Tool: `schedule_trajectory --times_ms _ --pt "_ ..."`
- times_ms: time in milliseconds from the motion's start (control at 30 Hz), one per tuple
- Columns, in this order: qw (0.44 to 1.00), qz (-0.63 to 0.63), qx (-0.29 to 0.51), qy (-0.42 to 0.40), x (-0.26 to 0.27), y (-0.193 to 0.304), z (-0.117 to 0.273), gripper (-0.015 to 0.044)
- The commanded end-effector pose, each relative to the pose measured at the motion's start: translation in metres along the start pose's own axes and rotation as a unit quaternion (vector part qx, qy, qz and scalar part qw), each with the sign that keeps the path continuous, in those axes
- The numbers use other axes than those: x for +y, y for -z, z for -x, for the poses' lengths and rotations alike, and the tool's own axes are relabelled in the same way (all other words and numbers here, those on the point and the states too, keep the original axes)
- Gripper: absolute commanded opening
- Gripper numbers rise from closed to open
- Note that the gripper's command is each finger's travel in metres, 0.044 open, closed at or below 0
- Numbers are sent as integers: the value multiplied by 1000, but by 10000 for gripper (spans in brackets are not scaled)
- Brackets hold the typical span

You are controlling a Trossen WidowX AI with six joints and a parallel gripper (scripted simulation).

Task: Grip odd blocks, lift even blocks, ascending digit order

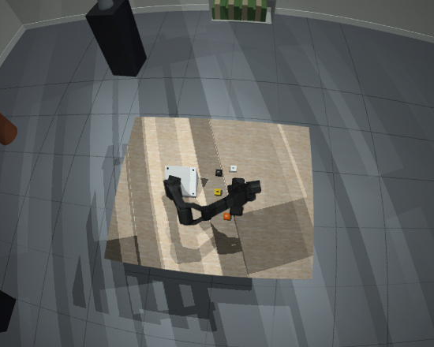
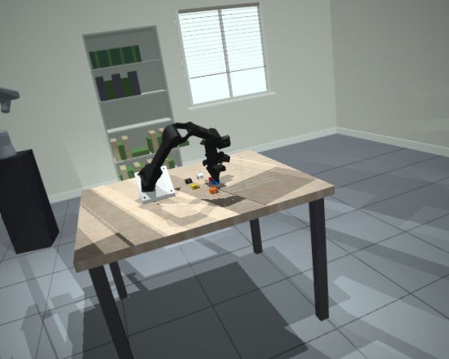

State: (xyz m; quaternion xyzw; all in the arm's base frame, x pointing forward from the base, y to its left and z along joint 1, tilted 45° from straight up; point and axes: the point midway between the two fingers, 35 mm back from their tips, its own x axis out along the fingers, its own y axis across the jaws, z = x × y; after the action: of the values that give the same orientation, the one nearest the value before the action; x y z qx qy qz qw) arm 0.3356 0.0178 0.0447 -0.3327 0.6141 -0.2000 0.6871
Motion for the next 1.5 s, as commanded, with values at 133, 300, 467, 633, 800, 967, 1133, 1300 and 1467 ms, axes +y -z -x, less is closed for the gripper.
schedule_trajectory --times_ms 133,300,467,633,800,967,1133,1300,1467 --pt "1000 -2 1 0 0 0 -2 120" --pt "1000 -2 1 0 0 0 -10 120" --pt "1000 -2 1 0 0 0 -15 120" --pt "1000 -2 1 0 0 0 -15 120" --pt "1000 -2 1 0 0 0 -15 146" --pt "1000 -2 1 0 0 0 -15 278" --pt "1000 -2 1 0 0 0 -15 400" --pt "1000 -2 1 -1 0 0 10 400" --pt "1000 -2 1 -1 0 0 24 374"
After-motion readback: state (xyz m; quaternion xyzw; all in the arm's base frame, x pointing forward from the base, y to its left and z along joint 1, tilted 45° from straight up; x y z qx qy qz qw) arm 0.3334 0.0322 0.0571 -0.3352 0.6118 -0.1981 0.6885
